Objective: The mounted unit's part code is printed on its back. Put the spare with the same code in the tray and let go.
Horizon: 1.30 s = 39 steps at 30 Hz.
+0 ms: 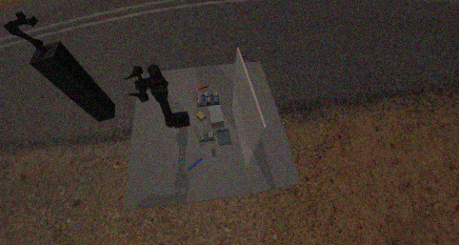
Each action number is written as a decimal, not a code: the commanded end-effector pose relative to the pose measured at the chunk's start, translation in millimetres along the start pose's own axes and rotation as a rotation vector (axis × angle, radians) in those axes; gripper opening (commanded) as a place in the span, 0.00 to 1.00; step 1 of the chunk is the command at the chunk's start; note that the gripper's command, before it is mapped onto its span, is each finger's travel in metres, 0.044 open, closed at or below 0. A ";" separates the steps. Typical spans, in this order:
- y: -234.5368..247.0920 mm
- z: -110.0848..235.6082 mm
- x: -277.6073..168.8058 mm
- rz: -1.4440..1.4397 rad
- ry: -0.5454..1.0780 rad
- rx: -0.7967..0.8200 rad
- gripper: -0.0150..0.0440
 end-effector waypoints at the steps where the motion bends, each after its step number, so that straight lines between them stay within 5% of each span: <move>1: 0.0 0.0 0.0 0.000 0.000 0.000 0.98; 7: -1.6 1.3 -1.3 -0.008 0.004 -0.009 1.00; 11: -31.9 30.2 -28.8 -0.172 0.087 -0.194 1.00; 25: -83.8 199.3 -157.9 -0.909 0.328 -0.958 1.00; 39: 2.7 371.5 -272.2 -1.657 0.483 -1.676 1.00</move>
Point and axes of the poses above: the point midway between the two fingers, 35 mm back from their tips, its own z axis back along the fingers, its own y axis across the jaws, x = y × z, the point moved 3 cm from there along z, back along the fingers, and after that the axes turned 1 degree about -z, right-handed, at the moved point
